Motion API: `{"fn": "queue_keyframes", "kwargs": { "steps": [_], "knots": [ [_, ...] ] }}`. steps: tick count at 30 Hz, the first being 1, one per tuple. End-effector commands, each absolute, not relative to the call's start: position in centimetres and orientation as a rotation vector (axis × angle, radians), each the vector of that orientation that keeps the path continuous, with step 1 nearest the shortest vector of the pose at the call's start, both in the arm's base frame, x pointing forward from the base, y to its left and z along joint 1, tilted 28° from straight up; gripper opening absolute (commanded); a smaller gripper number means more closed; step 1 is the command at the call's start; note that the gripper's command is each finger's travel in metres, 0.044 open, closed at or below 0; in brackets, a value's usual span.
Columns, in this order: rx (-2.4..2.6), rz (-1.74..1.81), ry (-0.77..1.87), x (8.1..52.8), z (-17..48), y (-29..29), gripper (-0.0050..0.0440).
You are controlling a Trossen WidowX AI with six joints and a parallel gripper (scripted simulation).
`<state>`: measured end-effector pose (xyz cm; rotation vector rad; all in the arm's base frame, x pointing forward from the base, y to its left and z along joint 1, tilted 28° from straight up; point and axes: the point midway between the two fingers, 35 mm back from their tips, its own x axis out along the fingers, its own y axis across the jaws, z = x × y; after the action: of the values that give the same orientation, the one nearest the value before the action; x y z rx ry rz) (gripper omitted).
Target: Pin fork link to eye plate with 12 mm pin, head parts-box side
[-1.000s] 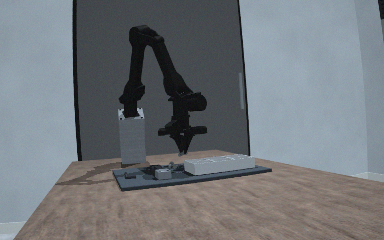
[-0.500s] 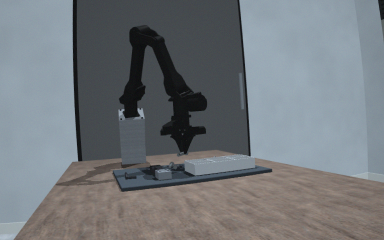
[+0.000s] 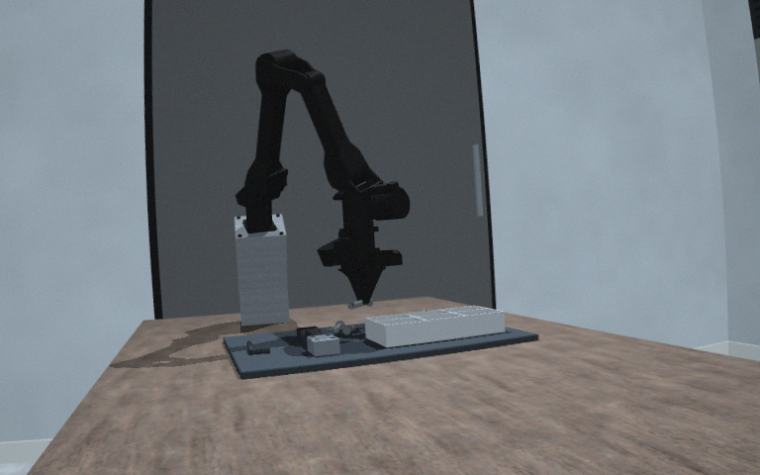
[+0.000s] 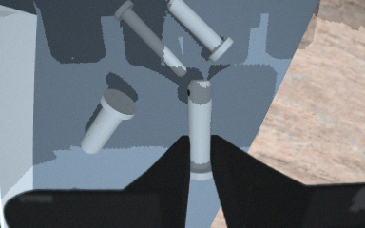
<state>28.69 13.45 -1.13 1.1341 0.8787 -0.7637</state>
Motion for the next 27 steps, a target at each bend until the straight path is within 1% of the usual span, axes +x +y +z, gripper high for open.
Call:
{"fn": "queue_keyframes", "kwargs": {
  "steps": [1,17,27],
  "knots": [
    [1.183,-0.794,0.856,28.72,-1.02,13.4,0.0013],
    [1.393,-0.914,0.776,28.65,-0.89,13.41,0.0013],
    [1.404,-0.921,0.771,29.41,-0.52,12.81,0.0013]
  ]
}}
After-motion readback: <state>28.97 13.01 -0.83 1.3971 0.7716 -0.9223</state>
